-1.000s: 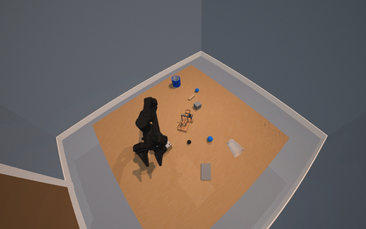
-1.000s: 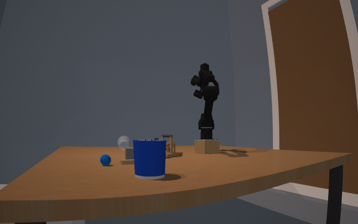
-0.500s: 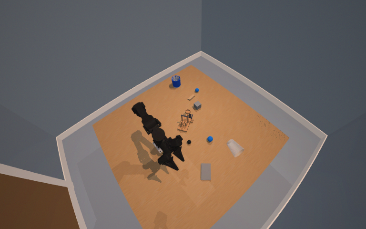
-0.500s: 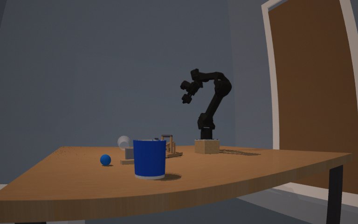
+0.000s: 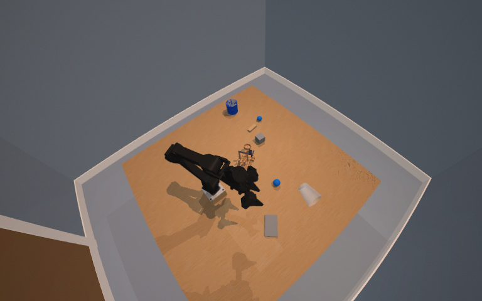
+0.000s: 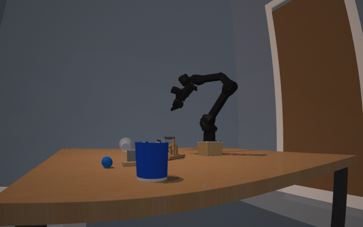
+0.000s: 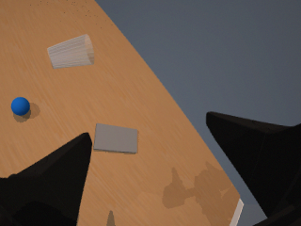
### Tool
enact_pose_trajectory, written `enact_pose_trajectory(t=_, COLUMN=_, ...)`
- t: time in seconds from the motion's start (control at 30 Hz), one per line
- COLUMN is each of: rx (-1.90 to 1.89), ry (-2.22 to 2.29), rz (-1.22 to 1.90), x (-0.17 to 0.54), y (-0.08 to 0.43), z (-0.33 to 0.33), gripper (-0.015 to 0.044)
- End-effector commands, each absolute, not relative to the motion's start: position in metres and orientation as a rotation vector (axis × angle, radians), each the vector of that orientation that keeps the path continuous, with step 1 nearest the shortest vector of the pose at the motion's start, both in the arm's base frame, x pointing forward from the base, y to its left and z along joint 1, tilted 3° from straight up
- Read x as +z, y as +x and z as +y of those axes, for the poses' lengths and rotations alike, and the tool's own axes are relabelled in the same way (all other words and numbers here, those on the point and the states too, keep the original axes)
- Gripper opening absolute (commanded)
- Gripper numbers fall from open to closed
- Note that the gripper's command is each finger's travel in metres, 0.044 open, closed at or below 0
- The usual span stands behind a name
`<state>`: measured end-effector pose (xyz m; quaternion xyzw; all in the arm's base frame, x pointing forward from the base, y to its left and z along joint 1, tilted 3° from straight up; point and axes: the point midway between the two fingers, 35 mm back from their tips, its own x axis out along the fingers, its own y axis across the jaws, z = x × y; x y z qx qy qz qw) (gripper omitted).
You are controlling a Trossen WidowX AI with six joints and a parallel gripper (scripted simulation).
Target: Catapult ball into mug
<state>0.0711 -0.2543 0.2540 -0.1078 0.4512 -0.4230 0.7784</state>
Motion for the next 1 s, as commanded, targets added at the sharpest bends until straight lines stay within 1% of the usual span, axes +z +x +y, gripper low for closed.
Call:
enact_pose_trajectory(t=0.0, rx=-0.793, ry=-0.200, rz=0.979, x=0.239, y=0.102, z=-0.246, gripper=0.0440)
enact_pose_trajectory(t=0.3, rx=-0.501, ry=-0.147, rz=1.052, x=0.200, y=0.170, z=-0.211, gripper=0.0440)
enact_pose_trajectory(t=0.57, rx=-0.245, ry=-0.141, rz=1.176, x=0.164, y=0.218, z=-0.163, gripper=0.0440)
enact_pose_trajectory(t=0.77, rx=-0.061, ry=-0.167, rz=1.289, x=0.137, y=0.243, z=-0.117, gripper=0.0440)
enact_pose_trajectory(t=0.97, rx=0.107, ry=-0.224, rz=1.412, x=0.111, y=0.257, z=-0.066, gripper=0.0440)
